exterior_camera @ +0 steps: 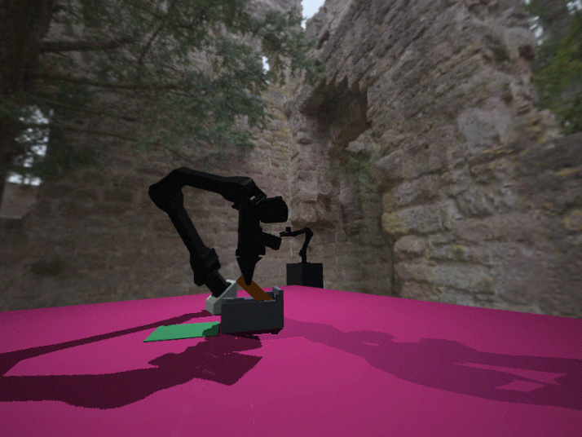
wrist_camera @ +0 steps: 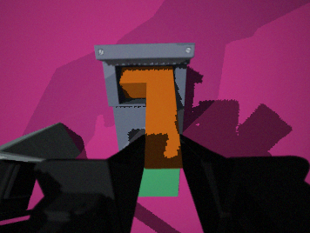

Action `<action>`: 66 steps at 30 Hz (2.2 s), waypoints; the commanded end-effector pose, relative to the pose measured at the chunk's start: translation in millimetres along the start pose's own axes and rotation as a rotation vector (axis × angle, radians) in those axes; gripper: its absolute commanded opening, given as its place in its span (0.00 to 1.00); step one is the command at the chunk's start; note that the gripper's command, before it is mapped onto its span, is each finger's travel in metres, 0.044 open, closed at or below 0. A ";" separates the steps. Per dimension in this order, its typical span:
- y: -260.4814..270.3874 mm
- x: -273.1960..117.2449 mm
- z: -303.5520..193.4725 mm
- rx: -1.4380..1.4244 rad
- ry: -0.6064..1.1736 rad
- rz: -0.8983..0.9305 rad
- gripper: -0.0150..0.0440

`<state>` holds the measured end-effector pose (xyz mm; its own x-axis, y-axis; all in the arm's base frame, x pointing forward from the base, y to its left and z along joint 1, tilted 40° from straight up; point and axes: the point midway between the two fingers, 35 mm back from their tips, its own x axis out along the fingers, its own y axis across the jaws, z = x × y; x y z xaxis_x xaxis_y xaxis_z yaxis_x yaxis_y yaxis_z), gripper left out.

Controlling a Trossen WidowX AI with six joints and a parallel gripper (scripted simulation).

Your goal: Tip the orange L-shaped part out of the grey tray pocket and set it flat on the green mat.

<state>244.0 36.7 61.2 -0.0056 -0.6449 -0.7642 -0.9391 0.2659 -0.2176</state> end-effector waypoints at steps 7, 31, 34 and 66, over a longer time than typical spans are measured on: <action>-0.1 -16.2 1.3 0.003 -0.007 0.000 0.25; 0.2 -49.0 1.1 0.002 -0.008 0.001 0.25; 0.2 -51.0 1.1 0.002 -0.008 0.001 0.25; 9.5 -49.0 -116.8 -0.002 -0.021 -0.013 0.25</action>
<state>199.7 -6.1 162.6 0.0067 -0.6320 -0.7749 -0.9381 0.2644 -0.2238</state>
